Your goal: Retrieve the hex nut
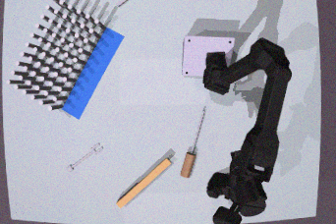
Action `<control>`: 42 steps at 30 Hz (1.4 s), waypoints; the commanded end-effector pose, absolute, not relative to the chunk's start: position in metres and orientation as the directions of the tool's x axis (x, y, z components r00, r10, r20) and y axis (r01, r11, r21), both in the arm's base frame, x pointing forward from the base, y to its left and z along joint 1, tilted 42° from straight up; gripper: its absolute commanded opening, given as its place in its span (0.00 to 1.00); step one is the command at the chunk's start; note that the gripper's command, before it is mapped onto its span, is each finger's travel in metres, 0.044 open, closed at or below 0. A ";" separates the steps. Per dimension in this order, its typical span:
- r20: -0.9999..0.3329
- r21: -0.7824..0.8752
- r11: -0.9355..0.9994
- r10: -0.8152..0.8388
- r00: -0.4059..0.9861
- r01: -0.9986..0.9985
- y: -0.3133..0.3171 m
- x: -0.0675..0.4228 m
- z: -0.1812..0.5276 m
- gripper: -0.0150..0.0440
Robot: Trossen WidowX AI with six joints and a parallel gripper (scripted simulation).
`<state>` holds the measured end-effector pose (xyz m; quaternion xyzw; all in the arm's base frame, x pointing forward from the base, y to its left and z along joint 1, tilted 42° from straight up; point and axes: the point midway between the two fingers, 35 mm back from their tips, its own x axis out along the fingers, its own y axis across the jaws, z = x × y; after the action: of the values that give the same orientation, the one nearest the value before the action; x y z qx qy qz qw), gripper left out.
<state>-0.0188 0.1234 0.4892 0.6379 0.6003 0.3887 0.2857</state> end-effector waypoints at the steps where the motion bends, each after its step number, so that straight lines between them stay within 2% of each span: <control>1: 0.150 0.835 -0.118 0.989 -0.016 0.538 0.125 -0.017 0.489 0.98; 2: 0.142 0.845 -0.123 0.990 0.003 0.520 0.131 -0.011 0.487 1.00; 9: 0.030 0.957 -0.105 0.963 0.268 0.269 0.189 0.086 0.452 1.00; 18: -0.106 0.989 0.144 0.815 0.569 -0.022 0.191 0.228 0.378 1.00; 25: -0.206 0.911 0.401 0.641 0.740 -0.094 0.139 0.316 0.309 1.00; 31: -0.289 0.789 0.611 0.468 0.835 -0.070 0.071 0.364 0.246 1.00; 36: -0.362 0.621 0.784 0.311 0.879 -0.022 0.006 0.381 0.185 1.00; 42: -0.448 0.382 0.922 0.124 0.885 0.064 -0.072 0.371 0.114 1.00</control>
<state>0.3815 -0.0393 0.1487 0.2496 0.2271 0.0490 0.9401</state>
